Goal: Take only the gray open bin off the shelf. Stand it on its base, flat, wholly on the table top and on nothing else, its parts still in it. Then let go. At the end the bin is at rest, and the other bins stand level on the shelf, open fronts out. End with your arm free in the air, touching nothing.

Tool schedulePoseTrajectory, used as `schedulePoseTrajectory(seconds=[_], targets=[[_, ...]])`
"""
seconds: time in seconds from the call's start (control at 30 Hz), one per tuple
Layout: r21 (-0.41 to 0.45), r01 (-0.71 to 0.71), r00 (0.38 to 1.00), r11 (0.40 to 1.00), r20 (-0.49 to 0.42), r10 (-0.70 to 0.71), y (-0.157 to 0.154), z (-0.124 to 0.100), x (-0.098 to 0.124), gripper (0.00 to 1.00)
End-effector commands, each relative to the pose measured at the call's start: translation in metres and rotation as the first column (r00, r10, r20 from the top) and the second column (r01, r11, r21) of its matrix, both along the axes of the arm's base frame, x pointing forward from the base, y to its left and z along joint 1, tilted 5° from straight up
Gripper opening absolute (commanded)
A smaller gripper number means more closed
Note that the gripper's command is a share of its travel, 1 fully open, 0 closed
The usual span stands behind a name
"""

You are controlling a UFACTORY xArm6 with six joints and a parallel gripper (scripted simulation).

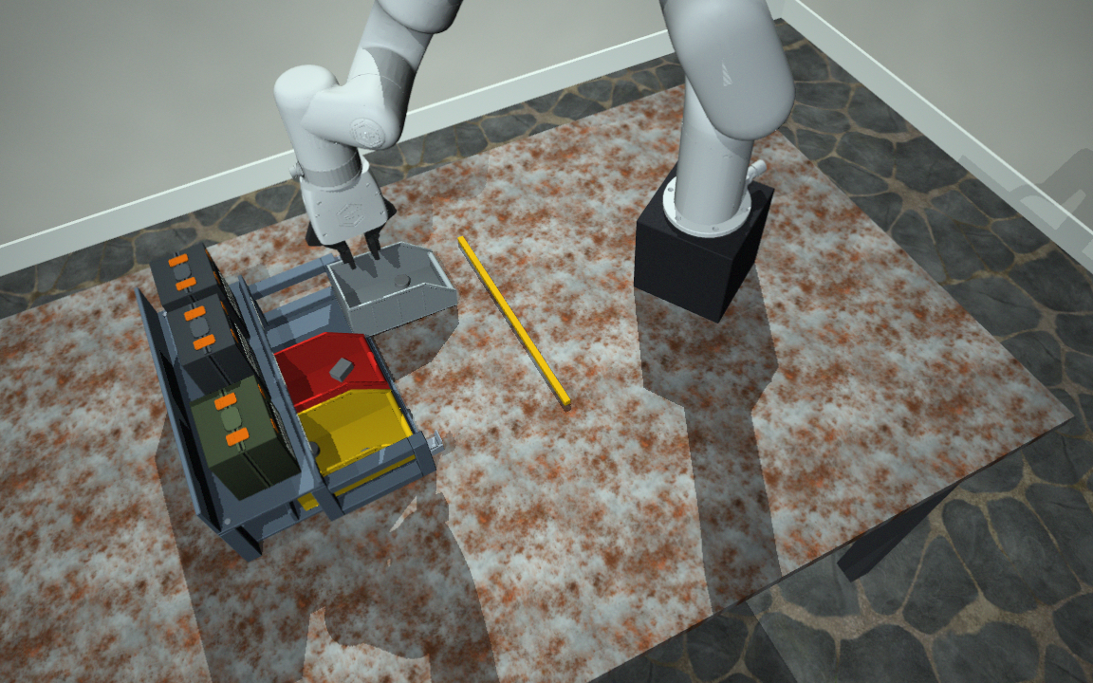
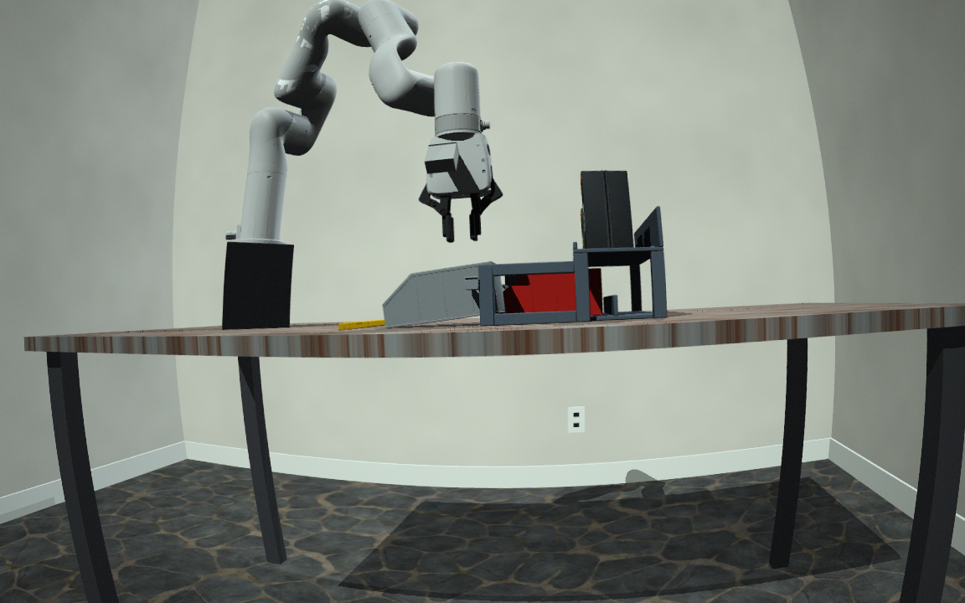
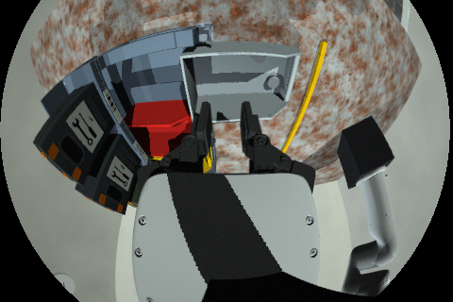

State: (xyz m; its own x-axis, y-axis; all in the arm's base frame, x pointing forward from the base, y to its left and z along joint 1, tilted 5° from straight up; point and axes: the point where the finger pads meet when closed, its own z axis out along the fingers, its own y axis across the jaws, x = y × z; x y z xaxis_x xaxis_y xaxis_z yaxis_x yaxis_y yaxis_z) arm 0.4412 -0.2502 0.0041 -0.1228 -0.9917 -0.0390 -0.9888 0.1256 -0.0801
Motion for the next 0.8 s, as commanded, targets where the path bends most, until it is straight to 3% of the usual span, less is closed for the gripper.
schedulePoseTrajectory(seconds=[0.0, 0.23, 0.4, 0.77], targets=[[0.001, 0.001, 1.0, 1.0, -0.004, -0.001, -0.001, 0.001, 0.005, 0.33], [0.001, 0.001, 1.0, 1.0, -0.004, -0.001, -0.001, 0.001, 0.005, 0.33], [0.001, 0.001, 1.0, 1.0, -0.004, -0.001, -0.009, 0.02, 0.055, 0.33], [0.001, 0.001, 1.0, 1.0, -0.004, -0.001, -0.009, 0.02, 0.055, 0.33]])
